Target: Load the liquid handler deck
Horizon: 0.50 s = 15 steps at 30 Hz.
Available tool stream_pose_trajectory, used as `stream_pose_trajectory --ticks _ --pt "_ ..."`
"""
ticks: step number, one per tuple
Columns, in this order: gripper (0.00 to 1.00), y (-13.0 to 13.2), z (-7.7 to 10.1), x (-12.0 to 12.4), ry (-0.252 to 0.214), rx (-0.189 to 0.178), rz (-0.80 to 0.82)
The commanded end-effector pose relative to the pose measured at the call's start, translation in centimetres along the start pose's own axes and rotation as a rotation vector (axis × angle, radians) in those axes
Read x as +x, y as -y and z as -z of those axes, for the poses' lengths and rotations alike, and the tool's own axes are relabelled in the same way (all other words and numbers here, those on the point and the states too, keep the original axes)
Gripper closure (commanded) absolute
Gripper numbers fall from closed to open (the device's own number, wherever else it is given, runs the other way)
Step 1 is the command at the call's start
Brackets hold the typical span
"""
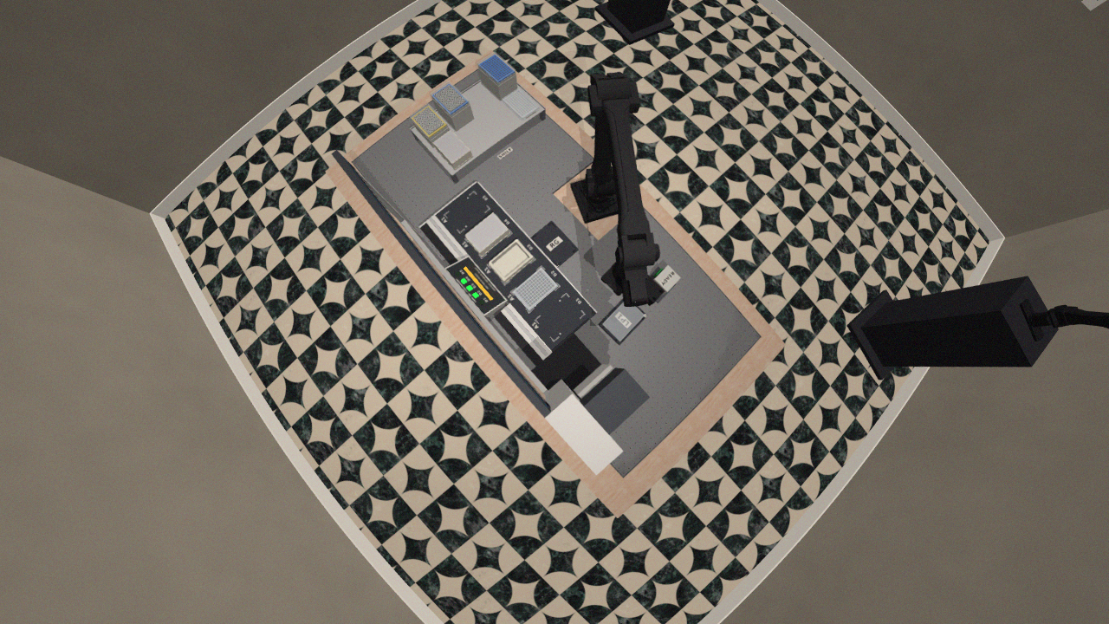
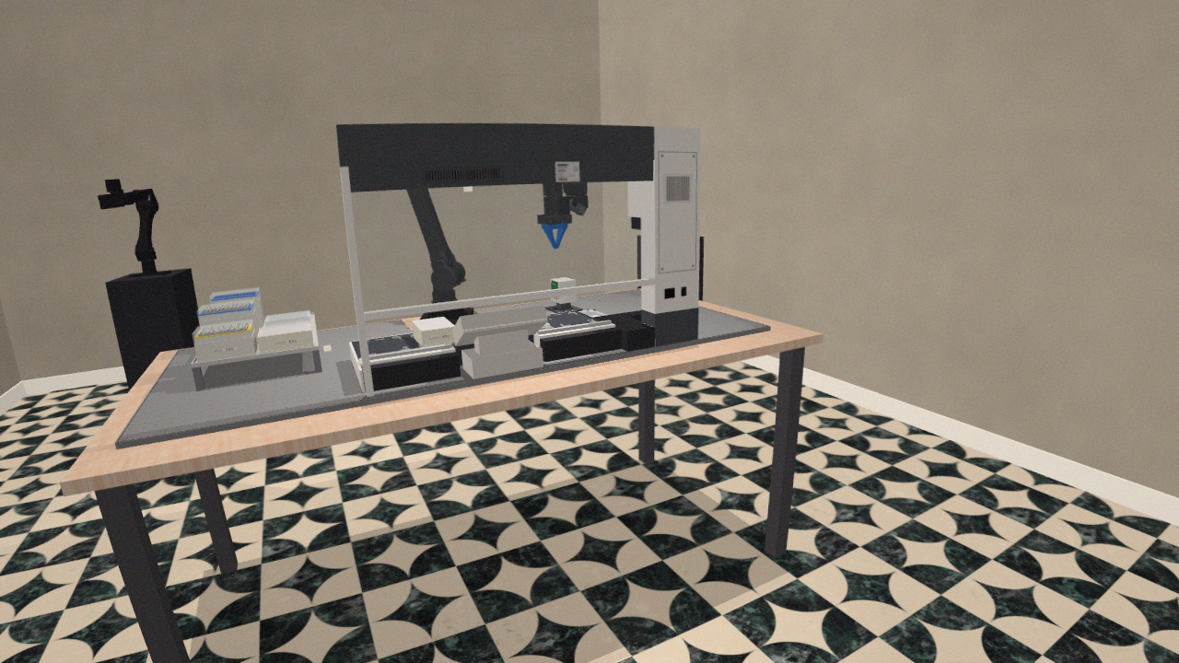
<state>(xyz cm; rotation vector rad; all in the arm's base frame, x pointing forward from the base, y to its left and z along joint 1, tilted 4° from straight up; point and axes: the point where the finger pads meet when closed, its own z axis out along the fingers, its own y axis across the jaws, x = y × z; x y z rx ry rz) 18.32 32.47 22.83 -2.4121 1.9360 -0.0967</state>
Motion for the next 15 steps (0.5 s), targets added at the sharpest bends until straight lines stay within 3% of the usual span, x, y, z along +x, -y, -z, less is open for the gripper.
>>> stream_pose_trajectory --ticks 1,2,5,6,8,9,15 --pt "1.00 0.8 1.2 -2.1 0.029 0.027 -0.018" --pt "1.00 -0.3 -0.6 -1.0 -0.013 -0.005 -0.014" --pt "1.00 0.1 -0.7 -0.5 -0.016 -0.008 -0.031" --pt "1.00 1.4 2.5 -1.4 0.051 0.044 -0.044" --pt "1.00 1.4 2.6 -1.4 0.051 0.045 -0.044" --pt "1.00 -1.0 0.5 -0.7 0.010 0.010 -0.016" --pt "1.00 -4.1 0.5 -0.7 0.003 0.004 -0.016"
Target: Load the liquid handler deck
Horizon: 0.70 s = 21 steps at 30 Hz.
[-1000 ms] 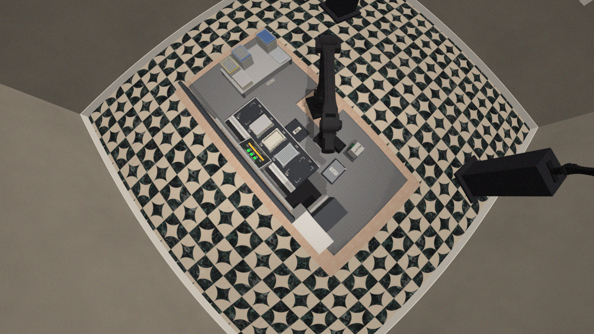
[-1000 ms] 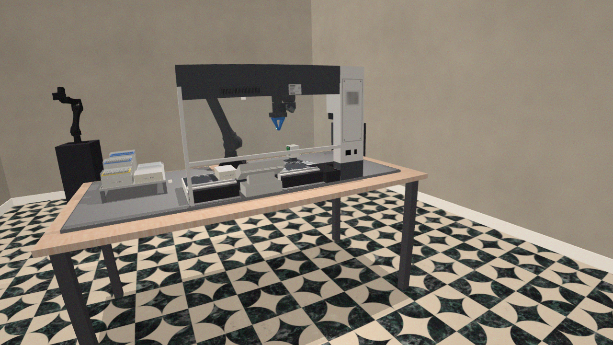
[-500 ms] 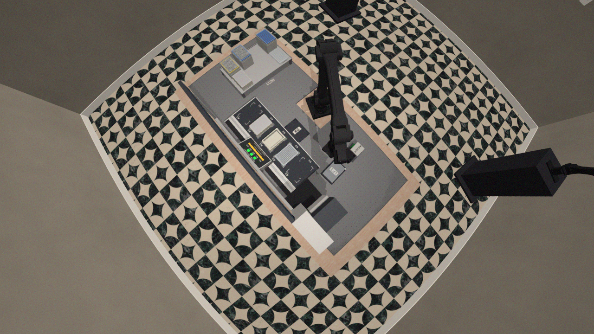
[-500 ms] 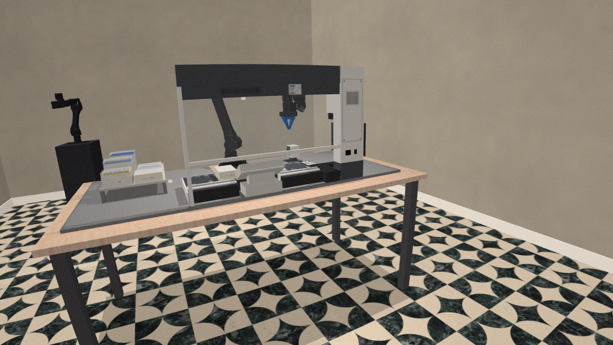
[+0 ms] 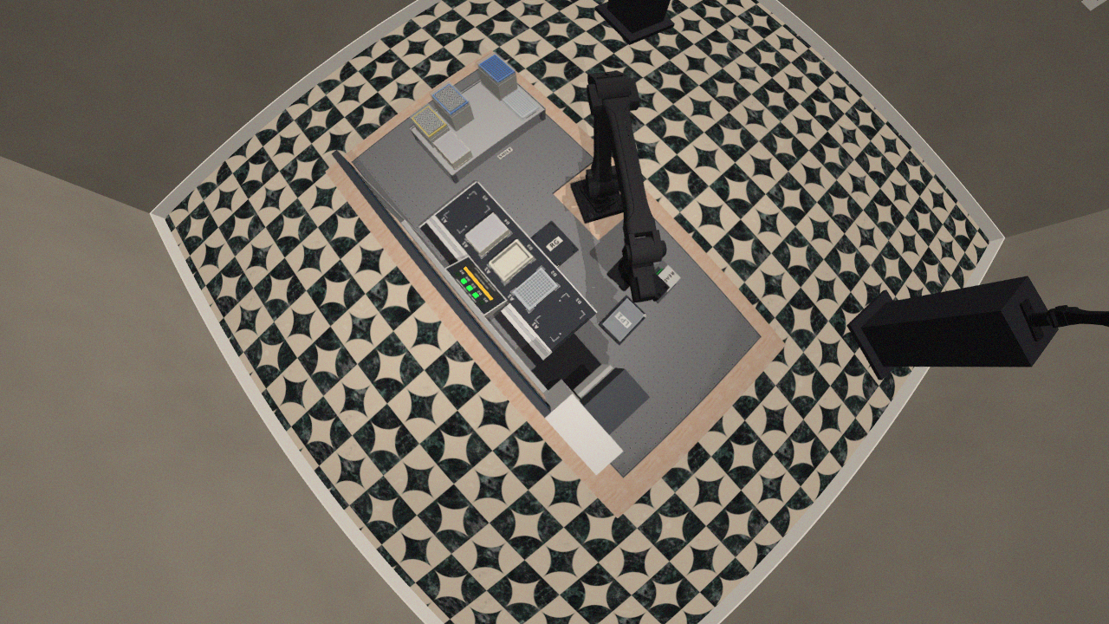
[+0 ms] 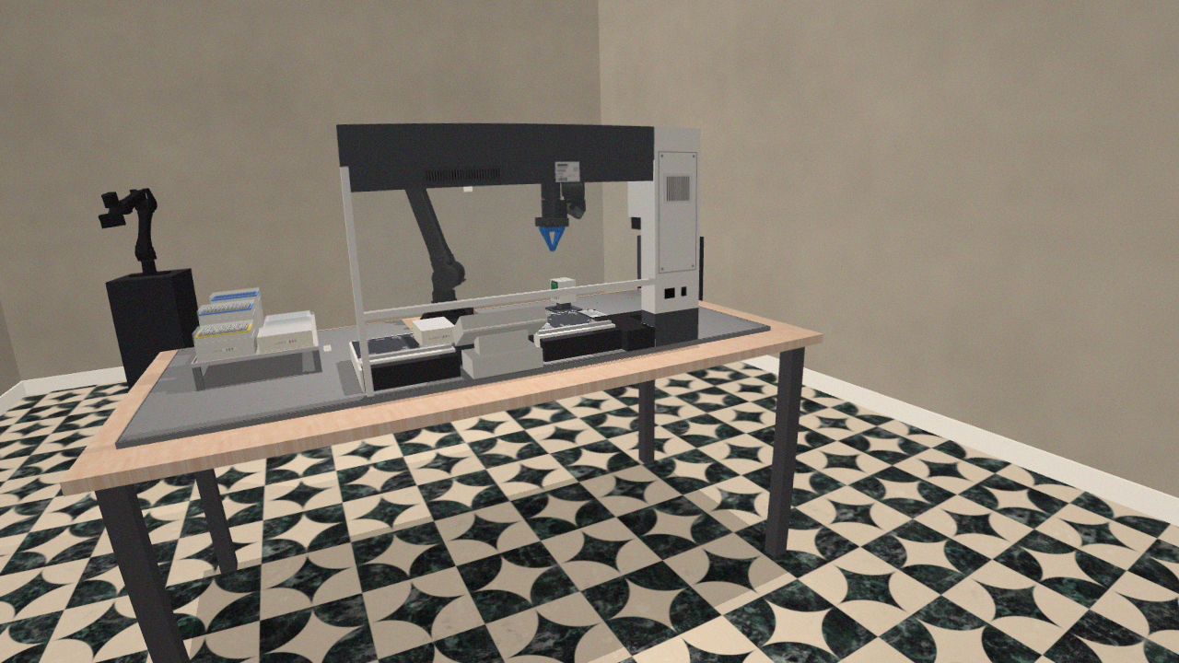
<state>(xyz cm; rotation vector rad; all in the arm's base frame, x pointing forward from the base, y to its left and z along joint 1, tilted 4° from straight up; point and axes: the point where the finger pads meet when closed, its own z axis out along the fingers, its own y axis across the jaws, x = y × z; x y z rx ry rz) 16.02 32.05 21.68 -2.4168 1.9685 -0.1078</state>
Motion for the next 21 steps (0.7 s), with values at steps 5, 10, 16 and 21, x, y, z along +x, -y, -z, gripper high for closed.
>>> stream_pose_trajectory --ticks 5,10,16,21 --pt "1.00 -4.2 1.4 -0.6 0.024 0.018 -0.002" --pt "1.00 -5.6 1.3 -0.8 0.027 0.018 -0.003" --pt "1.00 -8.6 1.2 -0.9 0.027 0.015 -0.003" --pt "1.00 -11.1 1.2 -1.0 0.027 0.013 -0.003"
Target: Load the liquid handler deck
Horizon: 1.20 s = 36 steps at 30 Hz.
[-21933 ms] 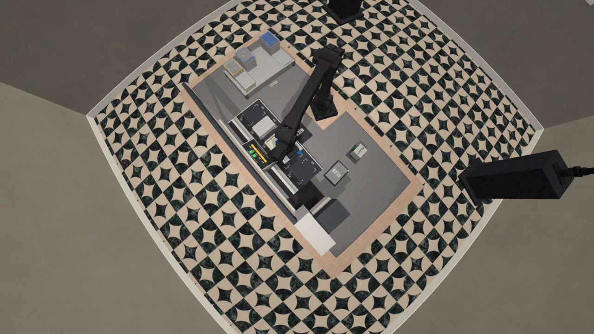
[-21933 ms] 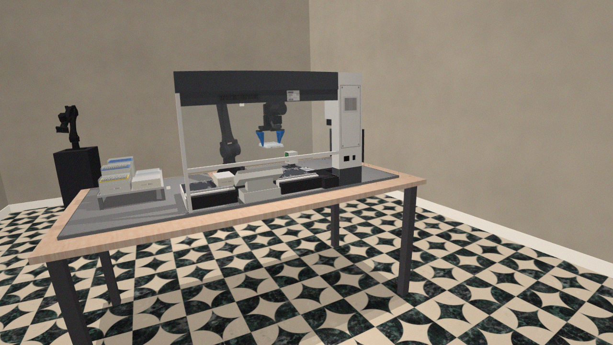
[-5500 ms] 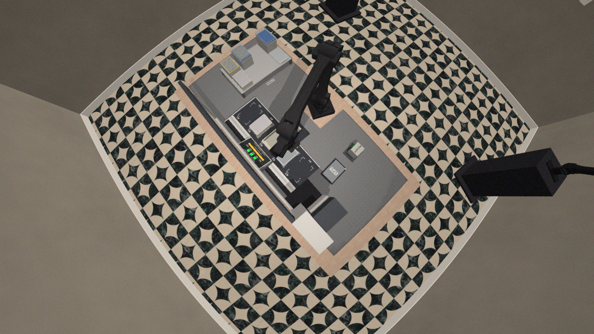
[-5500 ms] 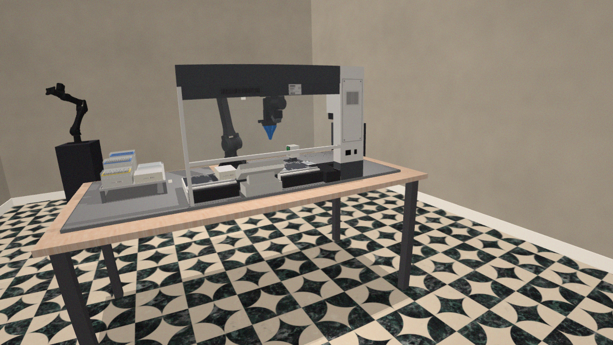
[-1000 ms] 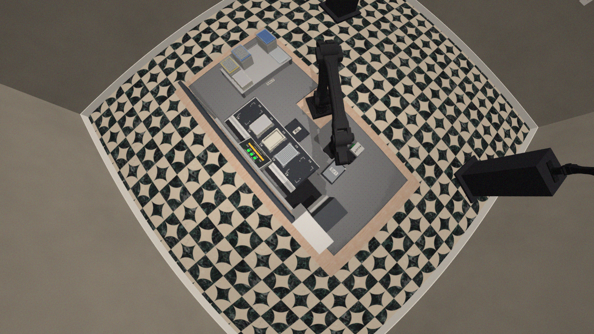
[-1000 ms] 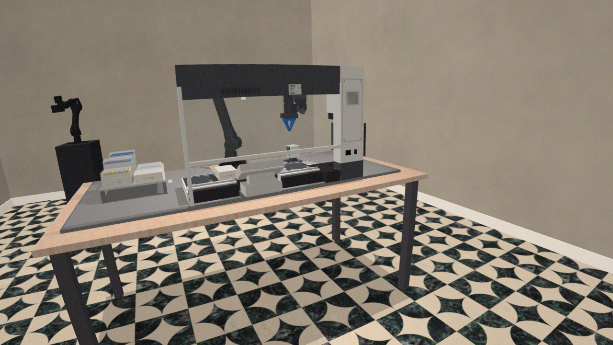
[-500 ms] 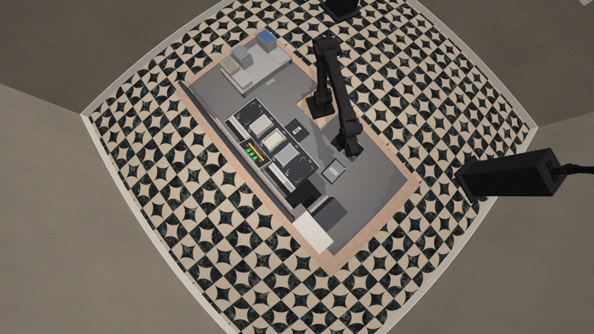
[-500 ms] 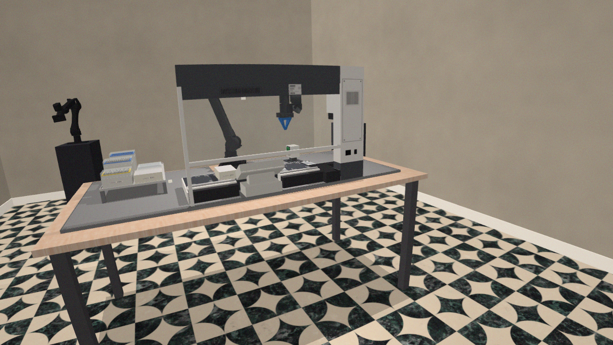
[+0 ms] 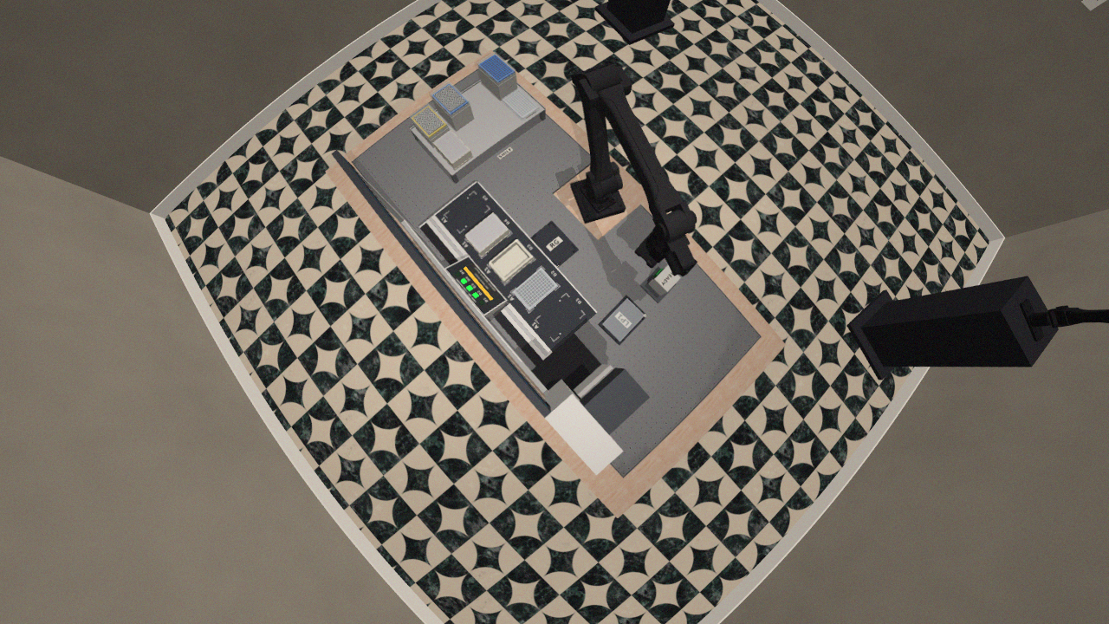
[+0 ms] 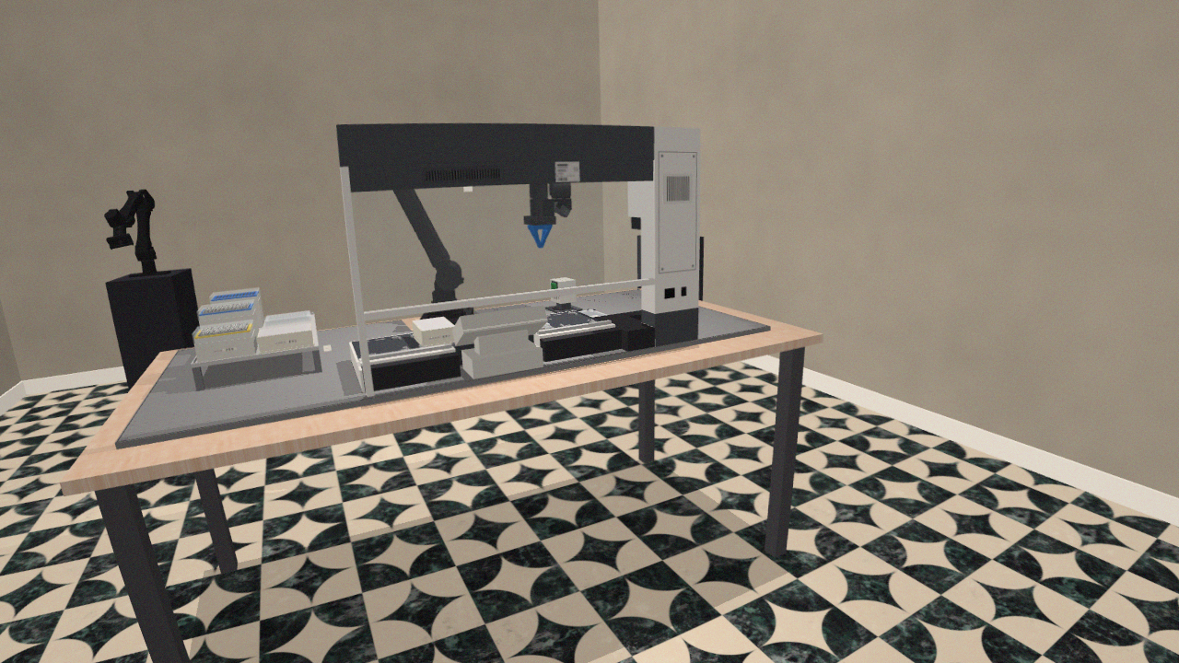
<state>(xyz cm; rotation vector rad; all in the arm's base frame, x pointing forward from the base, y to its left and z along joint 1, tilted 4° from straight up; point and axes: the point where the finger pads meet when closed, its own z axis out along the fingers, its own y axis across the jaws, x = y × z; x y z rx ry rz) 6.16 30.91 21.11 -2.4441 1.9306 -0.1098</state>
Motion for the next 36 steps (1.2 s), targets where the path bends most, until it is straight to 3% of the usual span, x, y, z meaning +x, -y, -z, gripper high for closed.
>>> stream_pose_trajectory --ticks 1,3,4,5,7,11,13,14,18,20,21,22,36 --pt "1.00 -1.7 1.1 -0.1 0.025 0.009 -0.032" --pt "1.00 -1.7 1.1 -0.1 0.025 0.009 -0.032" --pt "1.00 -1.7 2.4 -1.3 0.063 0.021 -0.035" --pt "1.00 -2.6 1.4 -0.5 0.037 0.012 -0.033" --pt "1.00 -3.7 1.1 -0.3 0.024 0.007 -0.032" --pt "1.00 -5.5 1.2 -0.6 0.032 0.007 -0.033" --pt "1.00 -5.2 2.5 -1.8 0.064 0.013 -0.035" --pt "1.00 -5.5 0.6 -1.1 0.037 0.008 -0.033" --pt "1.00 -4.7 -0.4 -1.0 0.025 0.006 -0.056" --pt "1.00 -4.7 -0.4 -1.0 0.025 0.006 -0.056" --pt "1.00 -4.5 0.5 -1.8 0.050 0.012 -0.057" --pt "1.00 -4.7 -0.9 -1.1 0.019 0.005 -0.055" --pt "1.00 -4.7 -3.1 -1.1 0.018 0.005 -0.035"
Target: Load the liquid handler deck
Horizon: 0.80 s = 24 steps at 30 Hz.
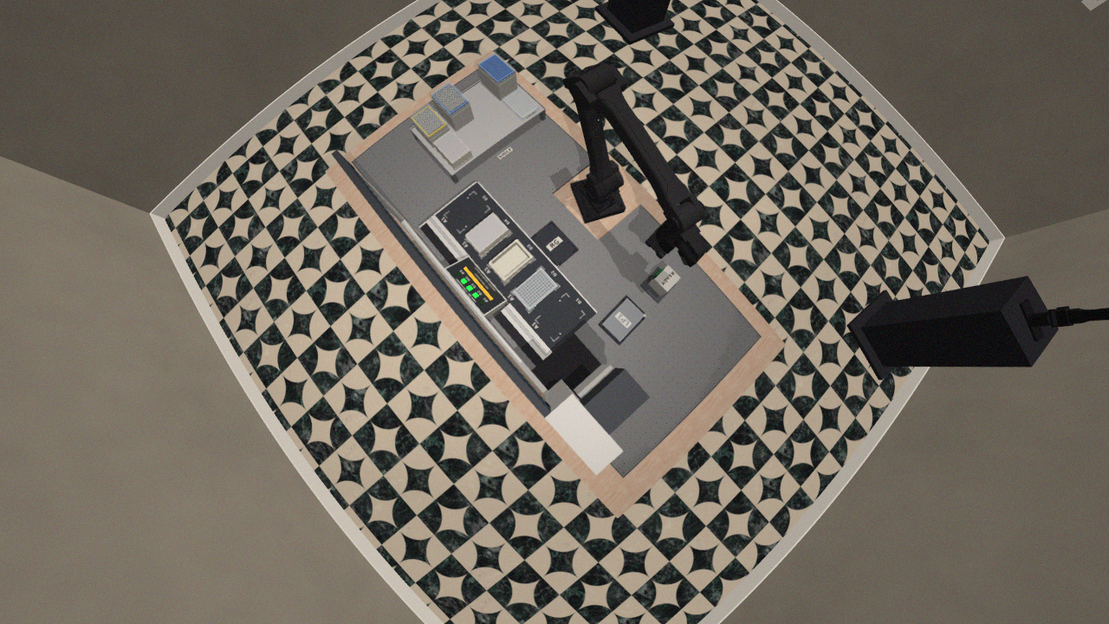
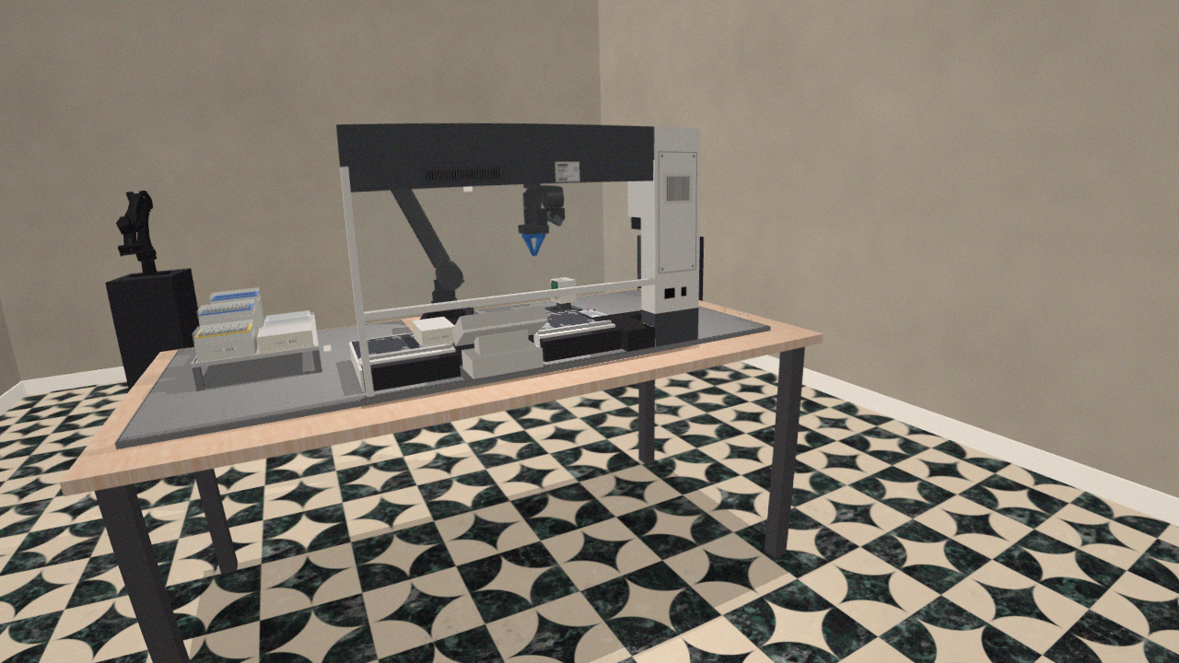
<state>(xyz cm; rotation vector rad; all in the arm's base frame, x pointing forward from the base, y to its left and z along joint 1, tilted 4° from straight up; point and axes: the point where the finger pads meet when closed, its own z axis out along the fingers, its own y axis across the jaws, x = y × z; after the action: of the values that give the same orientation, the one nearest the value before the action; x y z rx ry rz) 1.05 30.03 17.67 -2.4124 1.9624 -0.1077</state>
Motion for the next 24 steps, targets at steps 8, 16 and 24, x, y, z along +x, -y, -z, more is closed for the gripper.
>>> stream_pose_trajectory --ticks 8,16,24 --pt "1.00 0.6 -1.2 -0.6 0.015 0.003 -0.007" --pt "1.00 0.6 -2.5 -0.6 0.015 0.003 -0.007" --pt "1.00 0.6 -3.5 -0.6 0.015 0.003 -0.007"
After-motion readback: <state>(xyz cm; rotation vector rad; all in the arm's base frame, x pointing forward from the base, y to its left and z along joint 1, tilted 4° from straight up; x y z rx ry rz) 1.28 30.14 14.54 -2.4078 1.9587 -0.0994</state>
